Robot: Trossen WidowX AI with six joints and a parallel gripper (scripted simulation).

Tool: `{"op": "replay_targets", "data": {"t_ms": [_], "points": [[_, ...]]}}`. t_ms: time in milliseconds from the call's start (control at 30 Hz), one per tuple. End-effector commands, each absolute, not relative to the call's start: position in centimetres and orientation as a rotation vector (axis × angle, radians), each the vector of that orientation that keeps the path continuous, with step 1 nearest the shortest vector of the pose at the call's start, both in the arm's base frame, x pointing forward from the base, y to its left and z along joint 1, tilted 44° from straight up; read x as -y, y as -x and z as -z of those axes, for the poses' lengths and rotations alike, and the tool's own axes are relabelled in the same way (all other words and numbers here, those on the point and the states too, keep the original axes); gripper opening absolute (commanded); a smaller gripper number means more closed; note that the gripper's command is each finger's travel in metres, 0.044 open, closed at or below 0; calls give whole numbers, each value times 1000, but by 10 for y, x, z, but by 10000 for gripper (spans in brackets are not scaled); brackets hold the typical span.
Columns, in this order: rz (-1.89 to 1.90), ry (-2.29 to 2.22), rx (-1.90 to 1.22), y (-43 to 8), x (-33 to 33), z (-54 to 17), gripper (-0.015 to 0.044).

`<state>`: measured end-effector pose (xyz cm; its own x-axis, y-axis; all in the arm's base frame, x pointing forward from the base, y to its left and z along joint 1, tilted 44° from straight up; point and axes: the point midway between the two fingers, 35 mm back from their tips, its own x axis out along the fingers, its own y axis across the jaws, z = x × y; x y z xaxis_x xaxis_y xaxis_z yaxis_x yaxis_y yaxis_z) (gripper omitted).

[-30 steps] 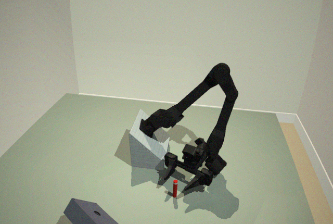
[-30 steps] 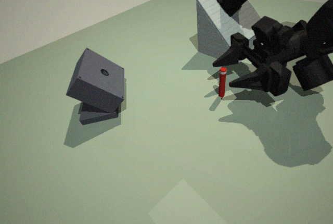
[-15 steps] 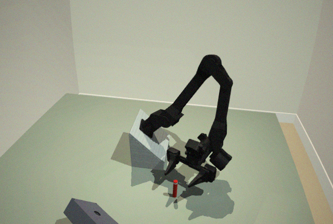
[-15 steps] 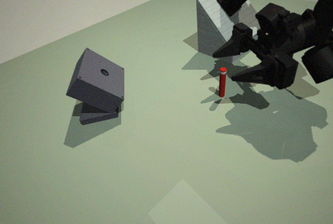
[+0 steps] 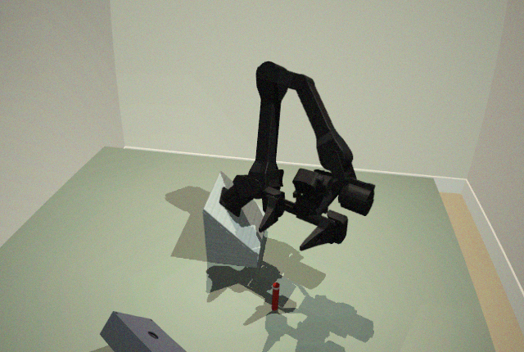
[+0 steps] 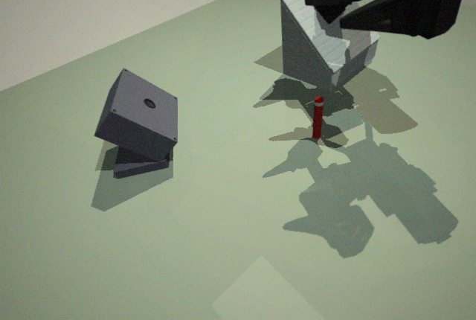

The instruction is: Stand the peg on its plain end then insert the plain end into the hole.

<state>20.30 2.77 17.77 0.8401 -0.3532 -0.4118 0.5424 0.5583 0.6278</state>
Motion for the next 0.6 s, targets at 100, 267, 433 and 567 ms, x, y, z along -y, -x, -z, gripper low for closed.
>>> {"op": "replay_targets", "data": {"t_ms": [100, 267, 433, 567], "points": [[527, -810, -253, -197, -16, -184, 440], [541, -734, -387, -200, -20, -171, 440], [548, -661, -546, -203, -23, -156, 440], [545, -614, -679, -203, -26, -144, 440]]}}
